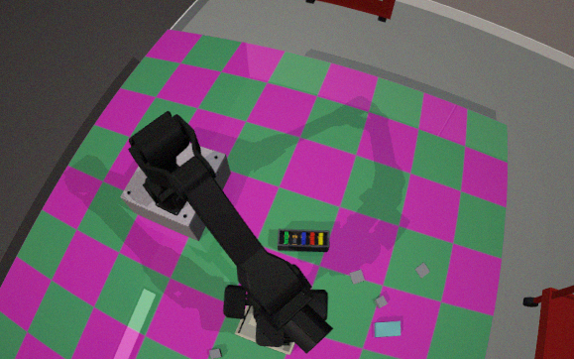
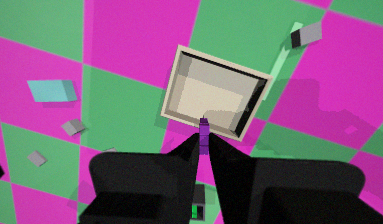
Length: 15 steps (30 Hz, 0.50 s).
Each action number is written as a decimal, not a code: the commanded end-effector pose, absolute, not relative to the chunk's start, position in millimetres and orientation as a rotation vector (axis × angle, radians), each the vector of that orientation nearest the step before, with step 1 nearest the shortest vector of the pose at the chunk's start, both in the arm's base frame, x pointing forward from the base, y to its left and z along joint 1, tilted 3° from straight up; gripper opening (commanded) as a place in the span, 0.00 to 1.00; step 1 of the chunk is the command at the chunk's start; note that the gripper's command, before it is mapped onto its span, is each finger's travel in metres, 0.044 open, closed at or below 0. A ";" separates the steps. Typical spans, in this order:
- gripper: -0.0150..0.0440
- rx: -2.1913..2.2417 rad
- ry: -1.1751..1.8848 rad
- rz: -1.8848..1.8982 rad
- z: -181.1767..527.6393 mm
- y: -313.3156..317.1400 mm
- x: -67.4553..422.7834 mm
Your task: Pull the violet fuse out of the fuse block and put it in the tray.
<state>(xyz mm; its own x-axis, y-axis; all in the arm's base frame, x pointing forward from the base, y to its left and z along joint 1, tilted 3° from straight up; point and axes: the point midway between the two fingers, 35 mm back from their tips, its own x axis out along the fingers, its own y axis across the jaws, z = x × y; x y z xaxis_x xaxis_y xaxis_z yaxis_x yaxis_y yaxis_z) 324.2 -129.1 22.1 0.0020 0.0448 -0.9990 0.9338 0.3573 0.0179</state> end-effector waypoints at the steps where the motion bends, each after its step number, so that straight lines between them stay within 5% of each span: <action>1: 0.25 0.964 1.381 -0.907 21.0 -156.1 322.4; 15: 0.25 0.964 1.381 -0.907 6.9 -160.0 322.0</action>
<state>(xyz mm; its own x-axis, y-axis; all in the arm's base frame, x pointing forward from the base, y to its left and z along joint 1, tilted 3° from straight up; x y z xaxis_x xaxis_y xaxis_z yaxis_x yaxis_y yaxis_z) 323.2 -160.2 14.1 0.0106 0.0368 -0.9993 0.9343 0.3556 0.0230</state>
